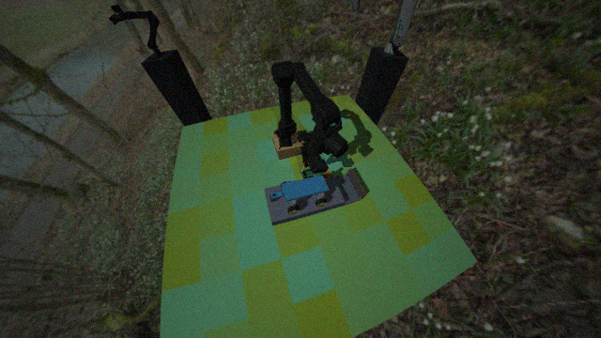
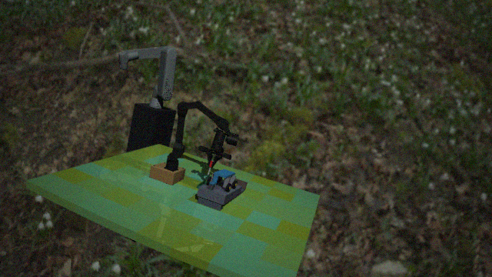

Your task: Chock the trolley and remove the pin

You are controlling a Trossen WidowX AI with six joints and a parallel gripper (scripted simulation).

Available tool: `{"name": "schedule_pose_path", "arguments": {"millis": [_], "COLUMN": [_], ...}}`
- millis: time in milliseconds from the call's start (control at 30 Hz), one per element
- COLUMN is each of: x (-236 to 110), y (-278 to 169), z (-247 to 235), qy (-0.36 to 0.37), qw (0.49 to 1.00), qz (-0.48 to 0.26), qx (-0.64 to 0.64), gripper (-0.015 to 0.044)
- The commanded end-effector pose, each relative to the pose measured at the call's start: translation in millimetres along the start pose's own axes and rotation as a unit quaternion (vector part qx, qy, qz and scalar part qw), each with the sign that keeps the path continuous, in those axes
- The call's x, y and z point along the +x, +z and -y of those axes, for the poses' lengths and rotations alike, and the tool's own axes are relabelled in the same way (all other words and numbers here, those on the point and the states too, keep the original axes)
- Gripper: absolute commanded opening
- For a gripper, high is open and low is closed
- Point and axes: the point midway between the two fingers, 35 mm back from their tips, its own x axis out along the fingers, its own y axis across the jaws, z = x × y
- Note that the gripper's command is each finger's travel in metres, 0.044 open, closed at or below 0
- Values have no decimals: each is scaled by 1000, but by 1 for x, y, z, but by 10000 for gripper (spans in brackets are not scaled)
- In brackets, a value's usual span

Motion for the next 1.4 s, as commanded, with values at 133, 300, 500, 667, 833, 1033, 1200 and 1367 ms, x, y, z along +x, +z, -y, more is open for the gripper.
{"name": "schedule_pose_path", "arguments": {"millis": [133,300,500,667,833,1033,1200,1367], "x": [-4,-6,-8,-8,-7,-7,-7,-7], "y": [31,49,63,62,61,60,59,58], "z": [-1,-2,-4,-4,-4,-5,-5,-5], "qy": [5,5,5,3,-4,-13,-21,-29], "qw": [1000,1000,1000,999,993,978,959,934], "qz": [2,3,3,10,24,39,51,62], "qx": [1,1,1,-34,-111,-203,-277,-349], "gripper": [0,0,0,0,0,0,0,0]}}
